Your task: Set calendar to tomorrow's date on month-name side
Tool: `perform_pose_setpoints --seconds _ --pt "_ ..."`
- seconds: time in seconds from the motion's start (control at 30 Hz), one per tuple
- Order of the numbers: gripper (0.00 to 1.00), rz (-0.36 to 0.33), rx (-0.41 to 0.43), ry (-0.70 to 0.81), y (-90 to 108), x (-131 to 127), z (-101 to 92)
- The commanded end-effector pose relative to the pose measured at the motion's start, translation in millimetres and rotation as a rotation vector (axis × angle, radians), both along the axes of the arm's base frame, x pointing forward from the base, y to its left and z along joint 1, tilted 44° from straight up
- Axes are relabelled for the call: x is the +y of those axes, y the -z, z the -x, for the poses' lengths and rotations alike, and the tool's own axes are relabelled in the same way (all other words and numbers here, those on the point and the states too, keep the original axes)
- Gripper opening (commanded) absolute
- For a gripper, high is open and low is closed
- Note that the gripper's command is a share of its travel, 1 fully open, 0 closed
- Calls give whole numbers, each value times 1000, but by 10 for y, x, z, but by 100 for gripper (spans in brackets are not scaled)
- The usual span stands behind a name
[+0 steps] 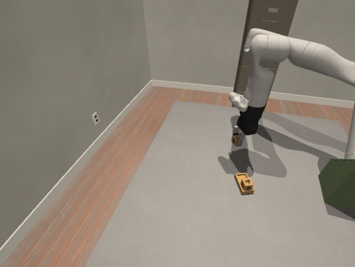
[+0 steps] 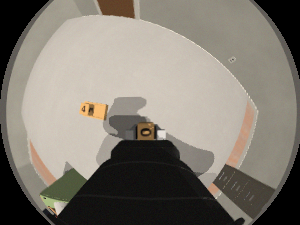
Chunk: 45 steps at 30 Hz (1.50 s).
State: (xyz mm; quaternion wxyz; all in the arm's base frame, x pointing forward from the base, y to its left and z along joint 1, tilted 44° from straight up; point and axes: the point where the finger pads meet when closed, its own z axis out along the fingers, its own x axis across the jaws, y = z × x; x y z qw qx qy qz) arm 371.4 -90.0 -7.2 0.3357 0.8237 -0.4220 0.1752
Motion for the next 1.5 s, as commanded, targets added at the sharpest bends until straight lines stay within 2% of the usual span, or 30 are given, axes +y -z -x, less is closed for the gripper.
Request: perform_pose_setpoints --seconds 0.0,0.47,1.47 --pt "57 -1 13 11 111 -117 52" --pt "57 -1 13 11 364 -369 47" --pt "57 -1 13 11 372 -377 47"
